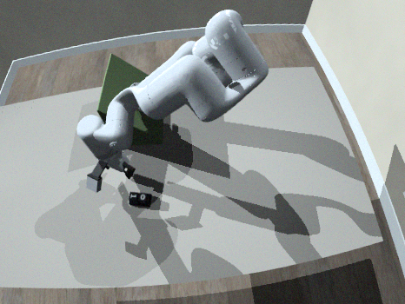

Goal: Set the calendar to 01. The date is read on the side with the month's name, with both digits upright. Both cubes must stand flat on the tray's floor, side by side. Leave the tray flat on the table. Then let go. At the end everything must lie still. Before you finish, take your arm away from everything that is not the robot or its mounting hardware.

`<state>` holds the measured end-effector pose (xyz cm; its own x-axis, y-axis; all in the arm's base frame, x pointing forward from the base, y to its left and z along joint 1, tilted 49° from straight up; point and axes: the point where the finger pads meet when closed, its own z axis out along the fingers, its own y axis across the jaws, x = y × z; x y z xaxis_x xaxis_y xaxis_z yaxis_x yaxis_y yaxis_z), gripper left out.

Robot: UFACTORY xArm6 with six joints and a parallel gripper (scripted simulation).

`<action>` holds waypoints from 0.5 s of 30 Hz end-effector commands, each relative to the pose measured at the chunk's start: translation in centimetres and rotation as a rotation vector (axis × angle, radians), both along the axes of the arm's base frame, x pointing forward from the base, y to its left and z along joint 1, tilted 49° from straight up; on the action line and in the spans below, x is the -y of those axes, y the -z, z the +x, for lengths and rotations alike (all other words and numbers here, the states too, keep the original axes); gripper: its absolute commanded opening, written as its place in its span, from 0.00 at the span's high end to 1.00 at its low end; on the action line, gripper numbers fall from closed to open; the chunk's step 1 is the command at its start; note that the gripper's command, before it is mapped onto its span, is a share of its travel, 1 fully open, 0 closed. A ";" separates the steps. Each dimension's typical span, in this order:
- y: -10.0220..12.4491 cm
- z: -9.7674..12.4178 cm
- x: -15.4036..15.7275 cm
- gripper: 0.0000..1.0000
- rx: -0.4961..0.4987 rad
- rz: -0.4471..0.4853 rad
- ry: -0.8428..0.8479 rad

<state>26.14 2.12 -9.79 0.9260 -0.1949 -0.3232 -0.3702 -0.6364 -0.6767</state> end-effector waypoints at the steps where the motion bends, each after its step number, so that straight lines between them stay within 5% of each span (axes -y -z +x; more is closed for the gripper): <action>1: -1.4 0.3 1.6 0.00 0.002 -0.001 0.001; 15: -2.2 0.4 2.6 0.00 0.002 -0.001 0.001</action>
